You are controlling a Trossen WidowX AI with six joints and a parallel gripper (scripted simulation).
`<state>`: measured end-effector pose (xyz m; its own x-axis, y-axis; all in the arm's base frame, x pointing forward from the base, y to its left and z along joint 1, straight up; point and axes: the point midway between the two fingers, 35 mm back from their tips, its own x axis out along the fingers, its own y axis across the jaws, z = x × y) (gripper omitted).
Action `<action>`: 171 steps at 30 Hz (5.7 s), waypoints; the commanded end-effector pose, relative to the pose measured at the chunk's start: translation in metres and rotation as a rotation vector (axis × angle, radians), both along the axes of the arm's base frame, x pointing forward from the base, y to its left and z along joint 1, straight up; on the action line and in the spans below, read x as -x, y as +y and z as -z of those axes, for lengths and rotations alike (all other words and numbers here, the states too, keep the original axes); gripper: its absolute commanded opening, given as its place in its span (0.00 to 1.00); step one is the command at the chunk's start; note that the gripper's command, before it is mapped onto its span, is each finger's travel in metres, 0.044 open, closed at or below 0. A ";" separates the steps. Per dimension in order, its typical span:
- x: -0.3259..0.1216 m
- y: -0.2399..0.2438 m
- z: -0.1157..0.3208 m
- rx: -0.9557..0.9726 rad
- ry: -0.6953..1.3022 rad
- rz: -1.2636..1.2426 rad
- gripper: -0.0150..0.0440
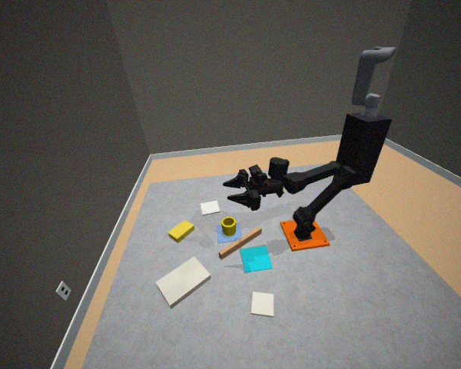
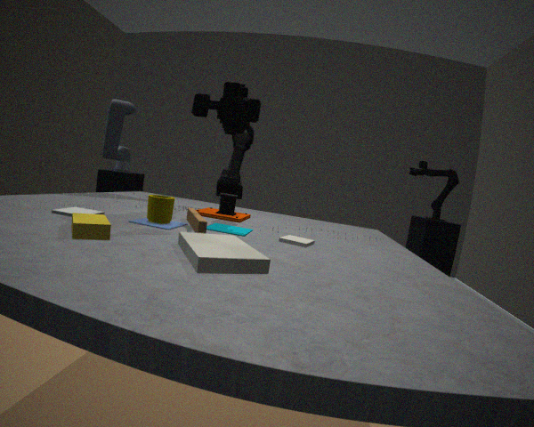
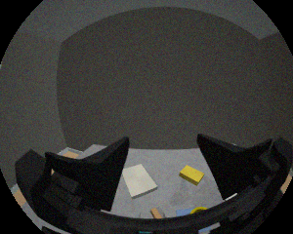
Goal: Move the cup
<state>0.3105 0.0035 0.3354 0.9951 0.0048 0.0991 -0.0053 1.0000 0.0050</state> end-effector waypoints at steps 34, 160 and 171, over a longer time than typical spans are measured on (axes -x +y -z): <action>0.005 -0.108 0.208 0.815 1.505 -0.695 0.54; 0.007 -0.109 0.214 0.809 1.513 -0.692 0.25; 0.014 -0.091 0.213 0.811 1.509 -0.695 0.25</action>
